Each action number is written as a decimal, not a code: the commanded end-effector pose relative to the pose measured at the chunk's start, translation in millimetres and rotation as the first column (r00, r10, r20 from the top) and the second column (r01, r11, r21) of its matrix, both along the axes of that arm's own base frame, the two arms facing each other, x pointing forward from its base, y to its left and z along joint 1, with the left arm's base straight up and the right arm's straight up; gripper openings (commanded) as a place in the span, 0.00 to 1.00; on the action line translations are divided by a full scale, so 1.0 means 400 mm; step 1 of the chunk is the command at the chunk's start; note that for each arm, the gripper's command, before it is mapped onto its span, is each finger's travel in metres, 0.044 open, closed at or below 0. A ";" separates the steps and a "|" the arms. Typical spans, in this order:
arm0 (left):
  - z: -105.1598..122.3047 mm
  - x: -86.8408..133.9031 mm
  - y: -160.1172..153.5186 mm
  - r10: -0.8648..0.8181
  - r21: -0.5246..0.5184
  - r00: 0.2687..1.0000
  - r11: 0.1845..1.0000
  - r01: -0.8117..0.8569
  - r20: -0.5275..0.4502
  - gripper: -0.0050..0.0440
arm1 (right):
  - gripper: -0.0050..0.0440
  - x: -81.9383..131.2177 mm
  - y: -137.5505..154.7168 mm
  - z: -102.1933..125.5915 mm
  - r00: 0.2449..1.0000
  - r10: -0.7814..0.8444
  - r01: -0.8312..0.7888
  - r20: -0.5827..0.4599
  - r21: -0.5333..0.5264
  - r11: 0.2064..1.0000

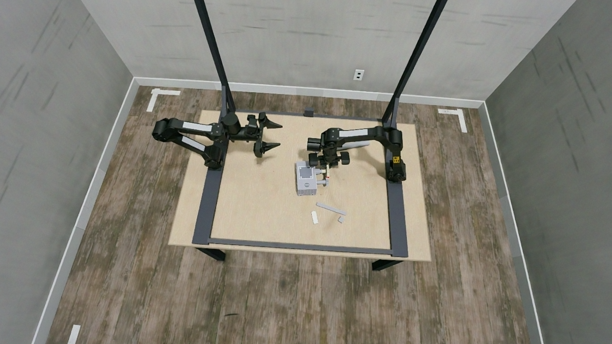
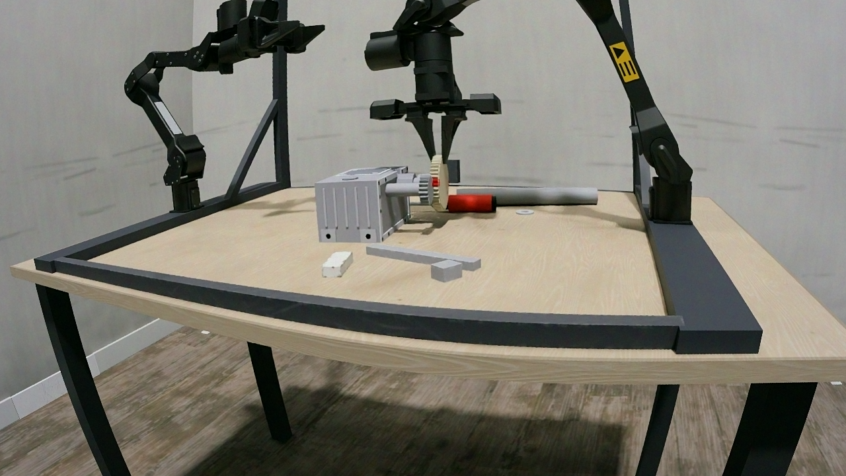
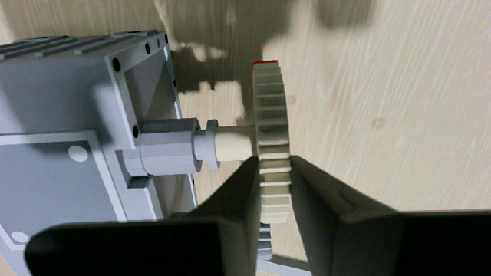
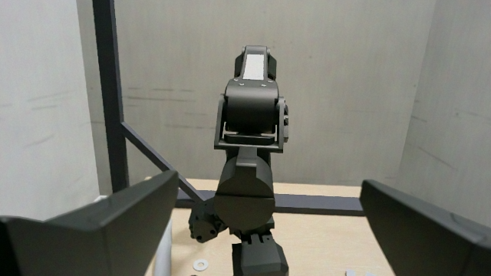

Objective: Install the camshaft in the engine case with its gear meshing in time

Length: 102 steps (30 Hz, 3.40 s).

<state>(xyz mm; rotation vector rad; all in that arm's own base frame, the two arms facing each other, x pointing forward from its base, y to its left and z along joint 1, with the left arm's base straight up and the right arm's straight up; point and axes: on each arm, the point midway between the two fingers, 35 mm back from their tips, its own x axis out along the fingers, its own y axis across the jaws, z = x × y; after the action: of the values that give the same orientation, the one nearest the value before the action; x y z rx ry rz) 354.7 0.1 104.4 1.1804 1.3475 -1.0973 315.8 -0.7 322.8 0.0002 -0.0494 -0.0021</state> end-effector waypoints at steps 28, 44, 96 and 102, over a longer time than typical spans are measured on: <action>0.013 0.029 0.006 0.002 -0.004 1.000 1.000 -0.002 0.020 0.00 | 0.92 -0.005 0.007 0.041 0.999 0.011 -0.012 0.039 0.004 1.000; 0.018 0.027 0.005 0.002 -0.004 1.000 1.000 -0.002 0.028 0.66 | 0.92 -0.005 0.007 0.041 0.999 0.011 -0.012 0.039 0.004 1.000; 0.198 0.025 0.005 0.146 -0.040 0.970 0.989 -0.141 0.196 0.66 | 0.92 -0.005 0.008 0.041 0.999 0.012 -0.012 0.039 0.004 1.000; 0.242 0.053 0.003 0.350 -0.167 0.840 0.936 -0.309 0.414 0.66 | 0.92 -0.005 0.008 0.041 0.999 0.012 -0.012 0.040 0.004 1.000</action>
<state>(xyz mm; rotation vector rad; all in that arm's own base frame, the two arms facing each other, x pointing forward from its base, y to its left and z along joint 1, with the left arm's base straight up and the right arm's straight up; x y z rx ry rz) 373.0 0.6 178.7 1.0477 1.2005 -0.7524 315.8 -0.5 322.8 0.0002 -0.0494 -0.0016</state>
